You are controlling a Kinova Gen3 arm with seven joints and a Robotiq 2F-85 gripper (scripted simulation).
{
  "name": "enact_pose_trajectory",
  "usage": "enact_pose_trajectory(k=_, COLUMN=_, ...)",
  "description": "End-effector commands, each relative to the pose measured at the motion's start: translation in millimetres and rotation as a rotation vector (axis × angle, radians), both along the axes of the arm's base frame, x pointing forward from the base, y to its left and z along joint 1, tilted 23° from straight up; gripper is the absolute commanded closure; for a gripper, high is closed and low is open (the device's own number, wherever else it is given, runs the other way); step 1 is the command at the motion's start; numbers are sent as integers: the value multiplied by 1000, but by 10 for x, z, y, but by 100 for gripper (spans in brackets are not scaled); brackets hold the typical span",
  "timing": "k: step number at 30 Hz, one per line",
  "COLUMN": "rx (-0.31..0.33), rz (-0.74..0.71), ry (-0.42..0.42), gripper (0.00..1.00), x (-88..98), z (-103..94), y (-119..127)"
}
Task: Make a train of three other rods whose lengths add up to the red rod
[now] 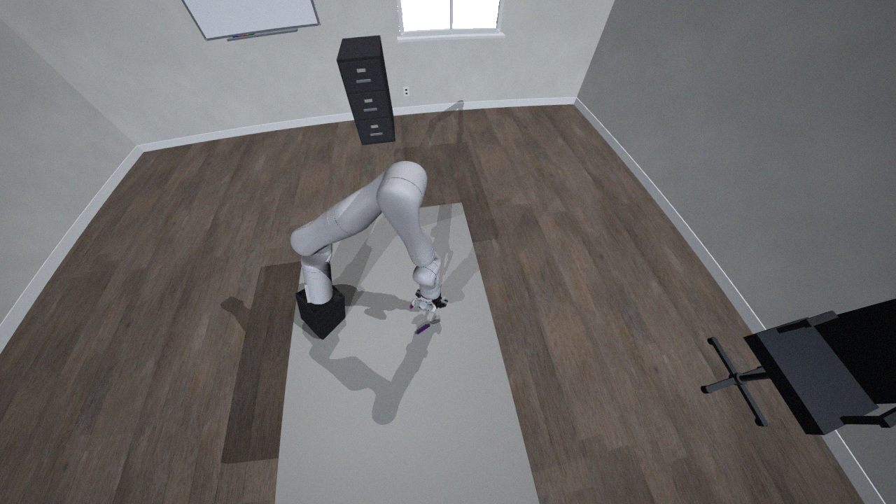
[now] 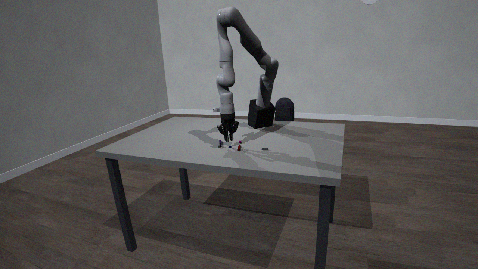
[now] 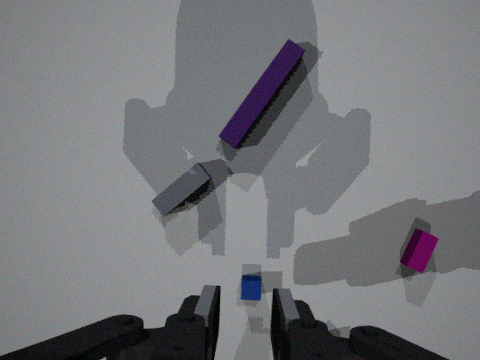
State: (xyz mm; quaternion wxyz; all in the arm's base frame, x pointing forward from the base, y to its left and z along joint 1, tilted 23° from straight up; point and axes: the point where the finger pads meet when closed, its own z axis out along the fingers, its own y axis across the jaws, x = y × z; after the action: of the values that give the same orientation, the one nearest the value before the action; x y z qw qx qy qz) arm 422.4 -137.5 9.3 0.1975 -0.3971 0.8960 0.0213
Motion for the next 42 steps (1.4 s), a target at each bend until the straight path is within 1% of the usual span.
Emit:
enact_pose_trajectory(k=1, rx=5, rz=3, ry=4, gripper=76, x=7, z=-55, y=32)
enact_pose_trajectory(k=10, rx=5, rz=3, ry=4, gripper=76, x=41, z=-149, y=53)
enact_pose_trajectory(k=17, rx=5, rz=3, ry=4, gripper=76, x=51, z=-175, y=59)
enact_pose_trajectory(k=42, rx=5, rz=3, ry=4, gripper=76, x=54, z=-185, y=61)
